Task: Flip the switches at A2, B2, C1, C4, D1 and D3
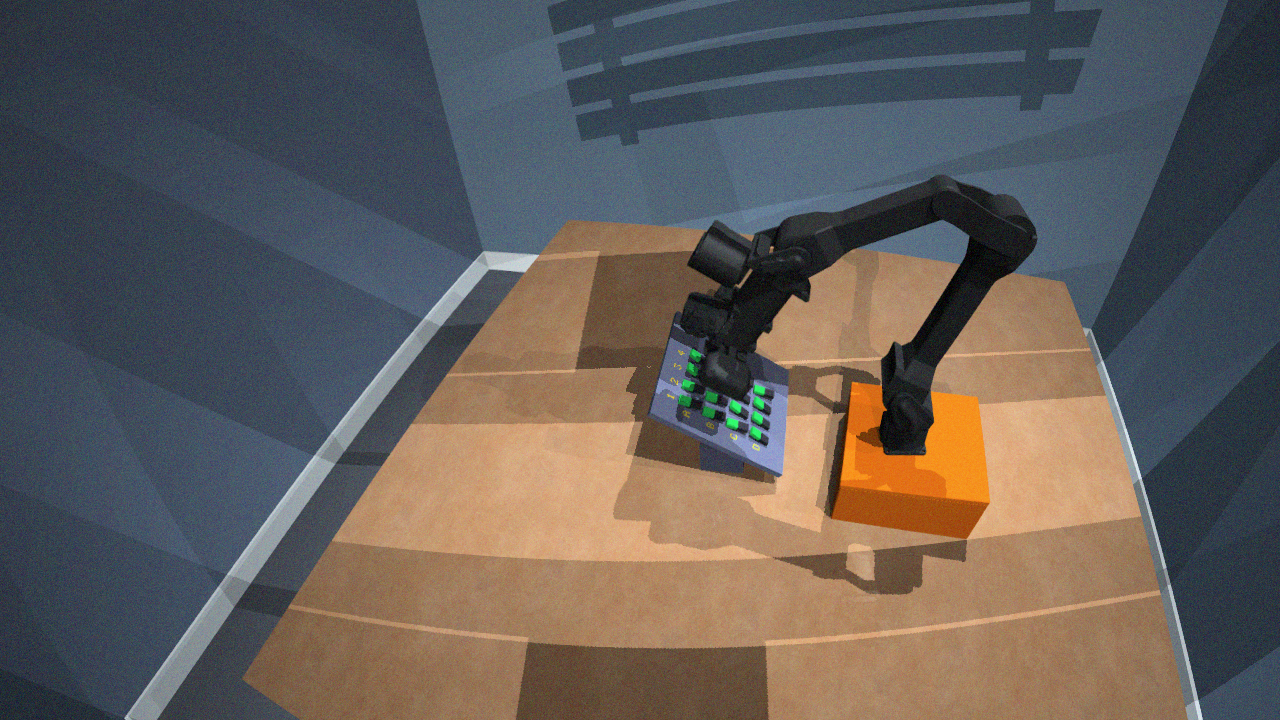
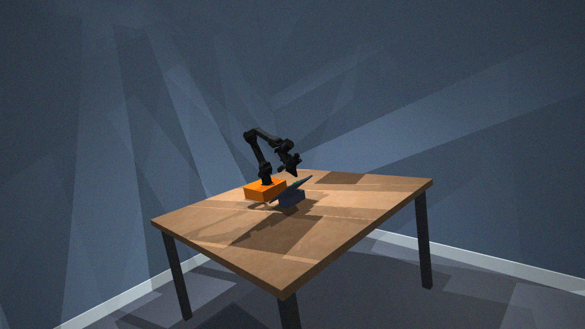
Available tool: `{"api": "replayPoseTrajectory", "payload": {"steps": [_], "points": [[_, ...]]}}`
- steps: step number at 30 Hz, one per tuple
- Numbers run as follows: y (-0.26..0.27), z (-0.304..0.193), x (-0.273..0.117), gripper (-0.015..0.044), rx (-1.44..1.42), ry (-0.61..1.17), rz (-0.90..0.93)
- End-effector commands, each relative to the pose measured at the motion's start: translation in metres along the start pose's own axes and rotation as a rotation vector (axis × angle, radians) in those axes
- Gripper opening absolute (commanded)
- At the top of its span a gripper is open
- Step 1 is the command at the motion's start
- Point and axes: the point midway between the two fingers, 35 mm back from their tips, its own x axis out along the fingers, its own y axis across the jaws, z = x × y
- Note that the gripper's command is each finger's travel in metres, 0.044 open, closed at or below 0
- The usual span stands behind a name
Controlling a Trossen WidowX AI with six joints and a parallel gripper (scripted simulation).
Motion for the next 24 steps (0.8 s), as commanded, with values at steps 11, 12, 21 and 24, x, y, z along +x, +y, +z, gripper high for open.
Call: {"api": "replayPoseTrajectory", "payload": {"steps": [11,12,21,24], "points": [[-0.001,-0.047,-0.034,0.0000,0.004,-0.035,-0.007],[-0.001,-0.053,-0.033,0.0000,0.004,-0.035,-0.007],[-0.001,-0.054,-0.005,0.0000,0.004,-0.056,-0.007],[-0.001,-0.055,0.002,0.0000,0.004,-0.062,-0.007]]}}
